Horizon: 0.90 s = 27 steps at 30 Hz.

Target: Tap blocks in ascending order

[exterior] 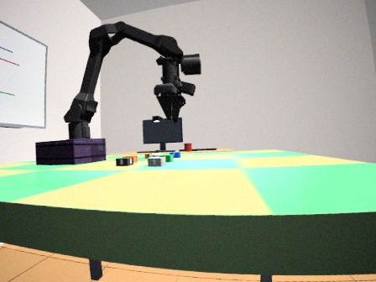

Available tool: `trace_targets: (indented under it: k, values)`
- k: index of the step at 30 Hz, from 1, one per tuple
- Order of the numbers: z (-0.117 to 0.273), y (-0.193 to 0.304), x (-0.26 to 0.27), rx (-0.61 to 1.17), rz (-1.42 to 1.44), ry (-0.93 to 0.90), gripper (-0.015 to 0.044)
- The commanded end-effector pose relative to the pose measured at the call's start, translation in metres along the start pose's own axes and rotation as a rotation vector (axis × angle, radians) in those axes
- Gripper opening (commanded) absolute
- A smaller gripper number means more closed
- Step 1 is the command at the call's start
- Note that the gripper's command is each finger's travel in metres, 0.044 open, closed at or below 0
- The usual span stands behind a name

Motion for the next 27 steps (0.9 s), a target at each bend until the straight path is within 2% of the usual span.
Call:
trace_targets:
  k: [1, 4, 27]
  values:
    - [0.001, -0.02, -0.065, -0.003, -0.016, 0.01, 0.04]
    - [0.002, -0.024, -0.089, -0.004, -0.016, 0.013, 0.04]
    - [0.002, -0.029, -0.1, -0.006, -0.019, 0.014, 0.04]
Point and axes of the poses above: the point midway between the two fingers, 35 mm back from their tips, its own z axis back along the fingers, its own x axis across the jaws, y = z × x, the point moved 8 cm from there along z, back along the fingers, and after that the axes turned 14 degrees about -z, right-handed, at the moved point
